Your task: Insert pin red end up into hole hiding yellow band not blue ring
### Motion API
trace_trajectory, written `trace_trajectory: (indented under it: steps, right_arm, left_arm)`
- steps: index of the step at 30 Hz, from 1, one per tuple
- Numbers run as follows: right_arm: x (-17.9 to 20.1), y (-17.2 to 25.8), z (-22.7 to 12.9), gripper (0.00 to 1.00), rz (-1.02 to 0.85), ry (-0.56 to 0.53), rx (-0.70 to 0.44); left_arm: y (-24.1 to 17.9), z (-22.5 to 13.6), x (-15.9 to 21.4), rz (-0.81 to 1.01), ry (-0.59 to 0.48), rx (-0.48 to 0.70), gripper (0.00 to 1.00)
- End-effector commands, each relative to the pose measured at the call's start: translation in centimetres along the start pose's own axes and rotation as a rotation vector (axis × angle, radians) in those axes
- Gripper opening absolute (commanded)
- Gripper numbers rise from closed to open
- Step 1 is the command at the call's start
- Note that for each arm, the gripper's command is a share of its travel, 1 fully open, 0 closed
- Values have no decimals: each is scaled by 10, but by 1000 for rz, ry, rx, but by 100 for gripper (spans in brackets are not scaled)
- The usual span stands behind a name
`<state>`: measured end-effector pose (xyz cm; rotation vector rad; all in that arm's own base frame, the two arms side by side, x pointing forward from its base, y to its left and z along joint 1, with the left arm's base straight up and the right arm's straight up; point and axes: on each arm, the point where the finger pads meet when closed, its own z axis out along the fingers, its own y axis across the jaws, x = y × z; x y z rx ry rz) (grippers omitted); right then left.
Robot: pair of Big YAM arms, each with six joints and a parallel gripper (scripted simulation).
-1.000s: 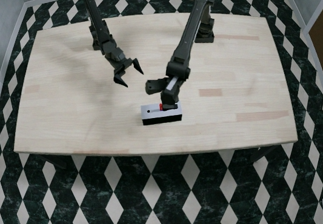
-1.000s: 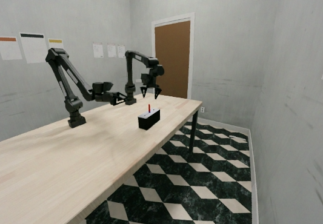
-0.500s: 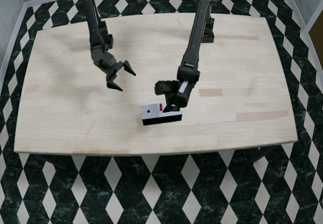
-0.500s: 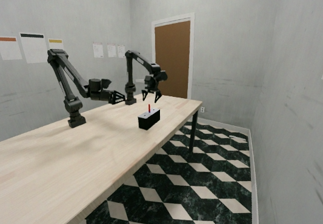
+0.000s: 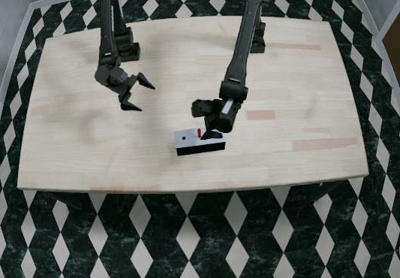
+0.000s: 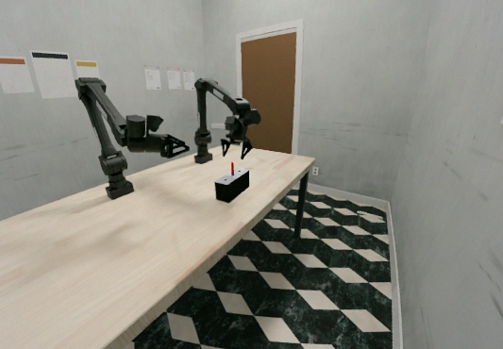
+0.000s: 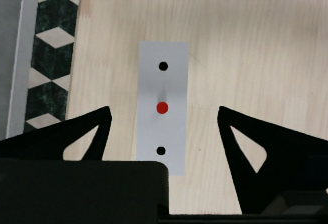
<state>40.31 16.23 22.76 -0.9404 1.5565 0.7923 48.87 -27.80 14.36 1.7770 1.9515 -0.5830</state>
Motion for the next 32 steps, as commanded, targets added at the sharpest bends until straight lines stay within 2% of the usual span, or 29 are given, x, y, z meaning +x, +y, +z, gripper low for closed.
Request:
trace_trajectory:
  steps: [1, 32]
  right_arm:
    - [-34, -17, -7, 100, -56, -19, -17]
    - [-33, -17, -6, 100, -47, -20, -22]
  left_arm:
    - [8, -23, -26, 49, -38, -54, 100]
    - [8, -23, -26, 49, -38, -54, 100]
